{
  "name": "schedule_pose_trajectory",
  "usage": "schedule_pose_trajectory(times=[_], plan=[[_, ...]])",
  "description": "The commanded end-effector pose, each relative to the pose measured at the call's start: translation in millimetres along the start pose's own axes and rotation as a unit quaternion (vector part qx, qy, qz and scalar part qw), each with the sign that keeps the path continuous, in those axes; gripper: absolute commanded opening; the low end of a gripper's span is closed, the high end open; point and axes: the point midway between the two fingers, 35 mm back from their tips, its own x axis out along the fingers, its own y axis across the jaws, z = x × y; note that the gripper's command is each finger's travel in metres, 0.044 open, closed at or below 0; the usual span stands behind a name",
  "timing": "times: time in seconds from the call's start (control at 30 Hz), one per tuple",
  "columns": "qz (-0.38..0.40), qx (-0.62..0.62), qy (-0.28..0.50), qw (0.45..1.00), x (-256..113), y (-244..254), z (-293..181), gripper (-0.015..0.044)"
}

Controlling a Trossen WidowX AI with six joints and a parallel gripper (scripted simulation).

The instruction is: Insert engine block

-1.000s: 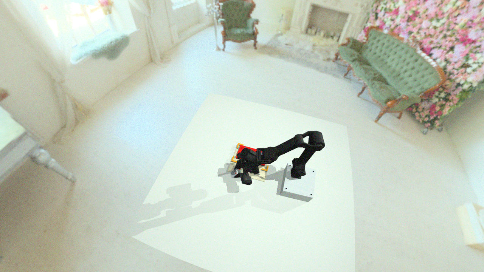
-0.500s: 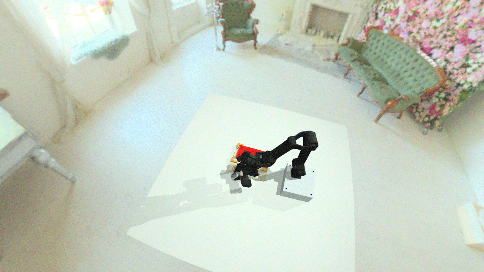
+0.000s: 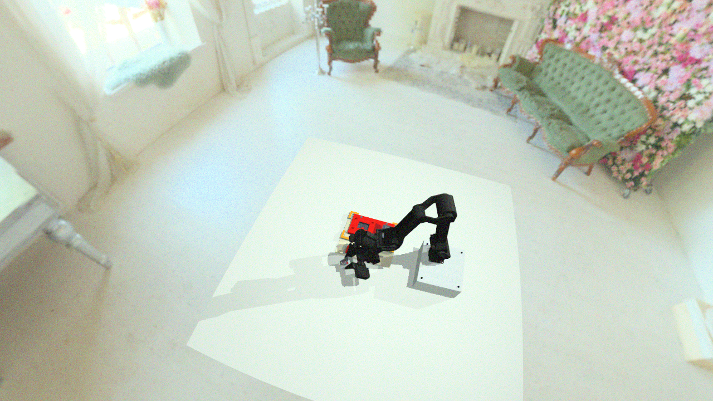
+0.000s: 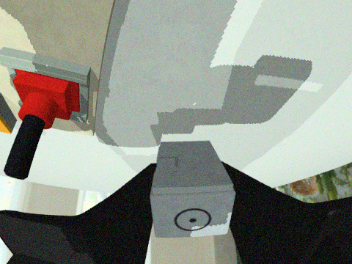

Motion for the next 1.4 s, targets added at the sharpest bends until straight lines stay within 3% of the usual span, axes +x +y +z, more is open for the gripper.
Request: schedule_pose_trajectory(times=[0.0, 0.5, 1.07, 1.37], plan=[[0.001, 0.002, 0.0, 1.0, 6.2, 0.1, 6.9, 0.0], [0.001, 0.002, 0.0, 1.0, 25.0, 0.0, 23.4, 0.0], [0.001, 0.0, 0.003, 1.0, 24.0, 0.1, 21.2, 0.044], [0.001, 0.001, 0.0, 1.0, 13.1, 0.2, 21.6, 0.044]])
